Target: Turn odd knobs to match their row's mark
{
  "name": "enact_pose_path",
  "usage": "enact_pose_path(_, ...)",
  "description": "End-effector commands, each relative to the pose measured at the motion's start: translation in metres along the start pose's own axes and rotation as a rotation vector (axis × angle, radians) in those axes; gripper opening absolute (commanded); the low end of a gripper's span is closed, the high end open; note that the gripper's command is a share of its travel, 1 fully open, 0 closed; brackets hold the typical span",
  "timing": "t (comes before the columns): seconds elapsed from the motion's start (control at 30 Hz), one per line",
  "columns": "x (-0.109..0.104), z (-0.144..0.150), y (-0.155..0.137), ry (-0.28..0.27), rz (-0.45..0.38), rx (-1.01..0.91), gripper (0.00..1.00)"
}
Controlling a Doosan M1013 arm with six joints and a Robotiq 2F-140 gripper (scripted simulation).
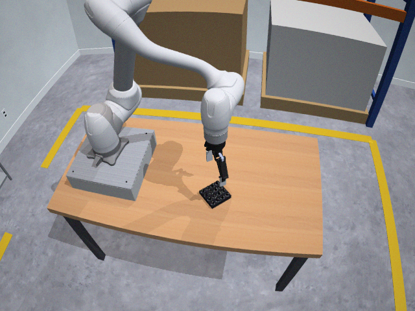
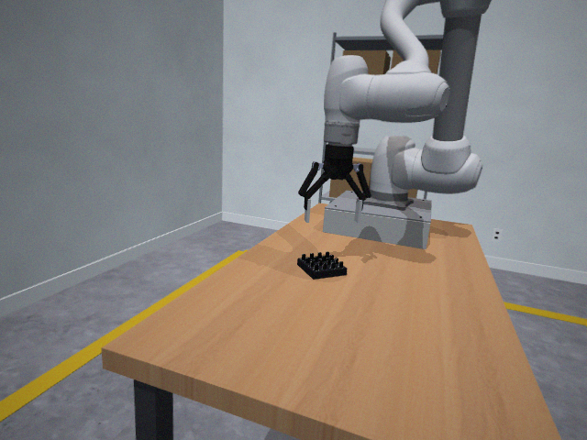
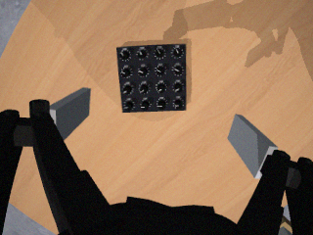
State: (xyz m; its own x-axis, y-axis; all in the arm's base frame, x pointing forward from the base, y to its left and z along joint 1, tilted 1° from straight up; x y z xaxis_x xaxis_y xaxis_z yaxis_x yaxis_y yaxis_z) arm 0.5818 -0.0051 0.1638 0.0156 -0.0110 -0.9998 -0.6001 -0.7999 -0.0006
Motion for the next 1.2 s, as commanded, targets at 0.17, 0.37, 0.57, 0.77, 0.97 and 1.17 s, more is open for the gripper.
enact_pose_path(0.17,-0.032,0.000,0.000,0.000,0.000,0.000,1.00)
enact_pose_path(0.37,-0.038,0.000,0.000,0.000,0.000,0.000,1.00)
enact_pose_path(0.57,-0.038,0.000,0.000,0.000,0.000,0.000,1.00)
enact_pose_path(0.77,-0.038,0.000,0.000,0.000,0.000,0.000,1.00)
enact_pose_path(0.97,-0.038,0.000,0.000,0.000,0.000,0.000,1.00)
enact_pose_path(1.17,-0.038,0.000,0.000,0.000,0.000,0.000,1.00)
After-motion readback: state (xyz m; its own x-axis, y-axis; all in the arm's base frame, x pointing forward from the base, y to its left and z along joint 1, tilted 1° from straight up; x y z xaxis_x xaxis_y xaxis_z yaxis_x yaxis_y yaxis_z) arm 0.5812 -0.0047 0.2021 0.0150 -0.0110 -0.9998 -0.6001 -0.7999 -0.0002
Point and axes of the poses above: the point where the finger pads meet when closed, its own x axis out along the fingers, its own z axis across the jaws, y = z × x, the point moved 10 cm from there along -x, back along the fingers, and after that the axes turned 13 degrees about -x, right-handed, at the moved point
